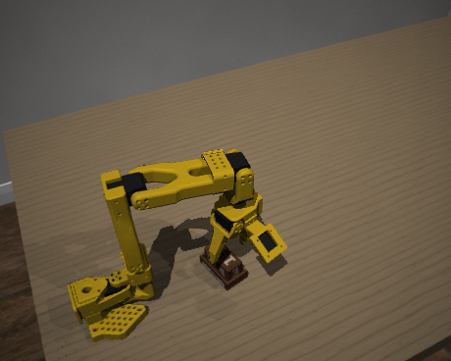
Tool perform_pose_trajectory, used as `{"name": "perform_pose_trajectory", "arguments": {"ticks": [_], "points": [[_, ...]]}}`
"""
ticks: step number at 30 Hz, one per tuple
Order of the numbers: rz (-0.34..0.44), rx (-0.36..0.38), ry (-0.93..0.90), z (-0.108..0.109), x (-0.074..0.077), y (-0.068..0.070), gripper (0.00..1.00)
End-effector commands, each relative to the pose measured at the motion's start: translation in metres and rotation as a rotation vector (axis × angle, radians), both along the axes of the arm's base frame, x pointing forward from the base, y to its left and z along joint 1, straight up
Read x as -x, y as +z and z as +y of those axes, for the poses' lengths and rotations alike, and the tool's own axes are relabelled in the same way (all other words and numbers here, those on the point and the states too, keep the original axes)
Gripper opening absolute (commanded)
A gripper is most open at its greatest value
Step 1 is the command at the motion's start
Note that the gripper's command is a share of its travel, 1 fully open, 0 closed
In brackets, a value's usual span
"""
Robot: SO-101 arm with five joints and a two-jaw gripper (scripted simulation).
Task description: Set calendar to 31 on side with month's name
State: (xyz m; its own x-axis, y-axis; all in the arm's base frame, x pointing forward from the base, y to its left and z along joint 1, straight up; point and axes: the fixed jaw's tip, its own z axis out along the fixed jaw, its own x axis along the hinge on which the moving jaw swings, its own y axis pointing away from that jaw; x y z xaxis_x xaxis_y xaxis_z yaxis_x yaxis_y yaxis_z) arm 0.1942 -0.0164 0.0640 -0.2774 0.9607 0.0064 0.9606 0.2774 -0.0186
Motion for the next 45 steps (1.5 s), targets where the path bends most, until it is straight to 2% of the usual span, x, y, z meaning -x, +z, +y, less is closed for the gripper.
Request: {"name": "perform_pose_trajectory", "arguments": {"ticks": [1,13,24,39,45], "points": [[-0.045,0.003,-0.002,0.001,-0.006,0.005,0.35],[-0.045,0.003,-0.002,0.001,-0.006,0.005,0.35],[-0.045,0.003,-0.002,0.001,-0.007,-0.003,0.35],[-0.045,0.003,-0.002,0.001,-0.008,-0.026,0.35],[-0.045,0.003,-0.002,0.001,-0.007,-0.031,0.35]]}}
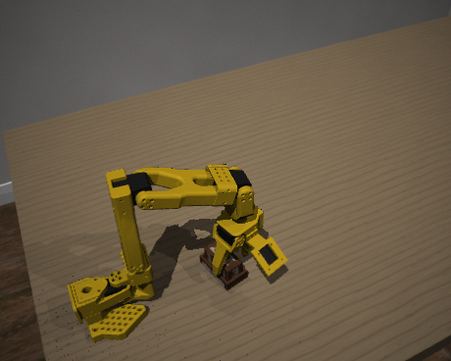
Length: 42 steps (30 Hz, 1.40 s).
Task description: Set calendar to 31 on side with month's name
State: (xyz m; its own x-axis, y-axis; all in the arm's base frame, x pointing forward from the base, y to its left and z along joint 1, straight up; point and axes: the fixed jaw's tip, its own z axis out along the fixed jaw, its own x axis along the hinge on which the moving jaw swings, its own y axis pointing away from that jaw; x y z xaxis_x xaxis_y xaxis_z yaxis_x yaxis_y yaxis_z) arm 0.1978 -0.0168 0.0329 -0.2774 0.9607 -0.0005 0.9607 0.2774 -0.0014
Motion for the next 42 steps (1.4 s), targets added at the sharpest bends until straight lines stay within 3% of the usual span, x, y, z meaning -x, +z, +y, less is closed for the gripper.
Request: {"name": "perform_pose_trajectory", "arguments": {"ticks": [1,22,42], "points": [[-0.026,0.001,-0.002,0.0016,-0.0034,-0.0006,0.35],[-0.026,0.001,-0.003,0.0014,-0.0025,-0.0036,0.34],[-0.026,0.002,-0.014,-0.0001,0.0042,-0.0035,0.22]]}}
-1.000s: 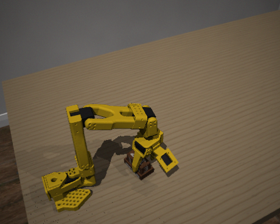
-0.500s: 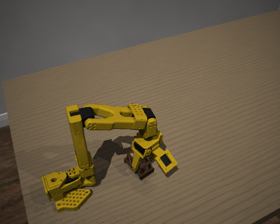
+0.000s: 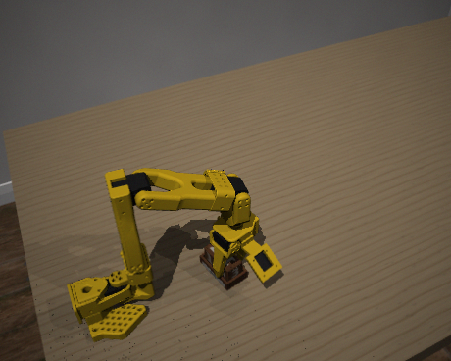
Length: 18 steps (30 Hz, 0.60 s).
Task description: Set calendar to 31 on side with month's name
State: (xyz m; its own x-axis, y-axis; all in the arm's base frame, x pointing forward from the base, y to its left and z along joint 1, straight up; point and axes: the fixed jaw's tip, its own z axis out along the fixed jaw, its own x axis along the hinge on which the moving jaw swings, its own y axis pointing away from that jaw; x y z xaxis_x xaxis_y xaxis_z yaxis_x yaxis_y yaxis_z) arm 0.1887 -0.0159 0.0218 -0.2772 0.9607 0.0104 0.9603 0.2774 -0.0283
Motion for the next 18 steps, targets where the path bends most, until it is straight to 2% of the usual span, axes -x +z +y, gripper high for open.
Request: {"name": "perform_pose_trajectory", "arguments": {"ticks": [1,18], "points": [[-0.055,0.005,-0.014,-0.0011,-0.0046,0.0075,0.21],[-0.055,0.005,-0.019,-0.0017,-0.0016,0.0074,0.16]]}}
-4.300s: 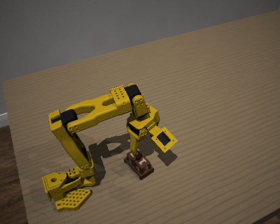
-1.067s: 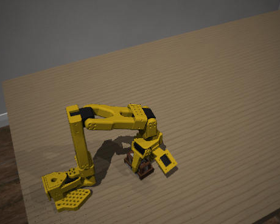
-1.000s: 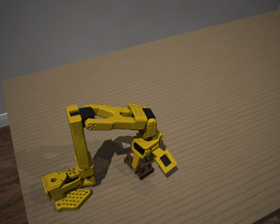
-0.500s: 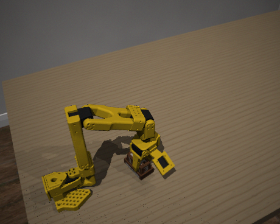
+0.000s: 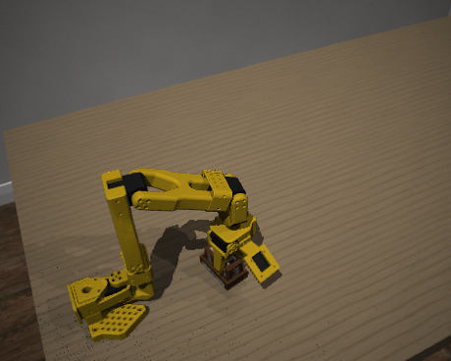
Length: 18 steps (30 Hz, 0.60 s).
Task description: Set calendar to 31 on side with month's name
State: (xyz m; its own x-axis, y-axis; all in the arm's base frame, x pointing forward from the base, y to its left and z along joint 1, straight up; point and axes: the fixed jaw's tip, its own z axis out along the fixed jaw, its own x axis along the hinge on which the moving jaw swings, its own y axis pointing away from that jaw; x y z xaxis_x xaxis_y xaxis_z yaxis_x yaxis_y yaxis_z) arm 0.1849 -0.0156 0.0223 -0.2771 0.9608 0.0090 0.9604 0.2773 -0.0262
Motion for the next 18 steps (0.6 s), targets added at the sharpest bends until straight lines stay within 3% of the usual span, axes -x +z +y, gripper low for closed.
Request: {"name": "perform_pose_trajectory", "arguments": {"ticks": [1,7,18], "points": [[-0.053,0.004,-0.019,-0.002,-0.0053,0.0069,0.16],[-0.053,0.004,-0.019,-0.002,-0.0053,0.0069,0.15],[-0.053,0.004,-0.019,-0.002,-0.0053,0.0069,0.0]]}}
